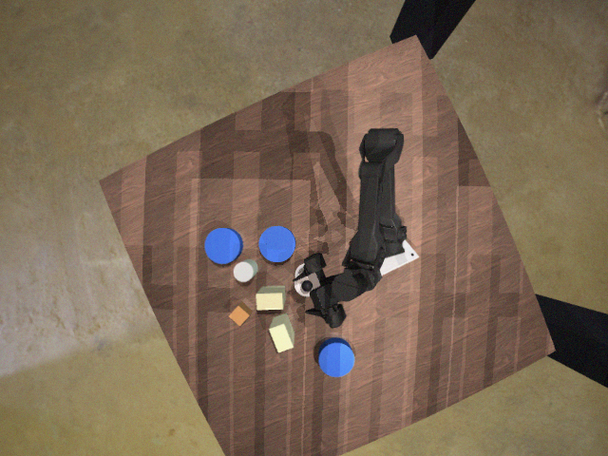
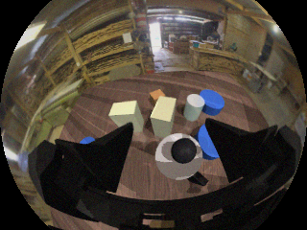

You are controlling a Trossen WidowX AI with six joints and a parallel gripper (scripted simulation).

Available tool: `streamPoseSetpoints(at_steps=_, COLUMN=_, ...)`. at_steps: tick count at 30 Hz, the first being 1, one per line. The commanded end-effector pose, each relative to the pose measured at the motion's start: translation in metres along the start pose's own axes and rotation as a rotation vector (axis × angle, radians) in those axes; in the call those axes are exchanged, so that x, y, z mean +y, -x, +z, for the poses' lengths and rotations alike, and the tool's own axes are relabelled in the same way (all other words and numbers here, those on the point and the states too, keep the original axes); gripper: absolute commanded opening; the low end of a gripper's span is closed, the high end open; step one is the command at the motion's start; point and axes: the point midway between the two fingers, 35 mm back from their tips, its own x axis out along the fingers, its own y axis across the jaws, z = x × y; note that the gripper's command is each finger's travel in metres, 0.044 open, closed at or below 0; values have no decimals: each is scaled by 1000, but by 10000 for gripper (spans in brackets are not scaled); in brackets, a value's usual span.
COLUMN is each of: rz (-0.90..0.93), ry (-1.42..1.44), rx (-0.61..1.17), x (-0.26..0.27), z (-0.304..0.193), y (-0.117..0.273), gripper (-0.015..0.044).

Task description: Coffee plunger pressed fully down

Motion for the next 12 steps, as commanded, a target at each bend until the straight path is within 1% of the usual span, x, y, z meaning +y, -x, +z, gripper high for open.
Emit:
streamPoseSetpoints(at_steps=1, rz=0, ry=-12, rx=7, x=1, z=15, y=11, gripper=440)
streamPoseSetpoints(at_steps=7, rz=-24, ry=12, rx=17, x=-11, z=44, y=49, gripper=440)
streamPoseSetpoints(at_steps=12, rz=-25, ry=13, rx=17, x=-12, z=45, y=50, gripper=440)
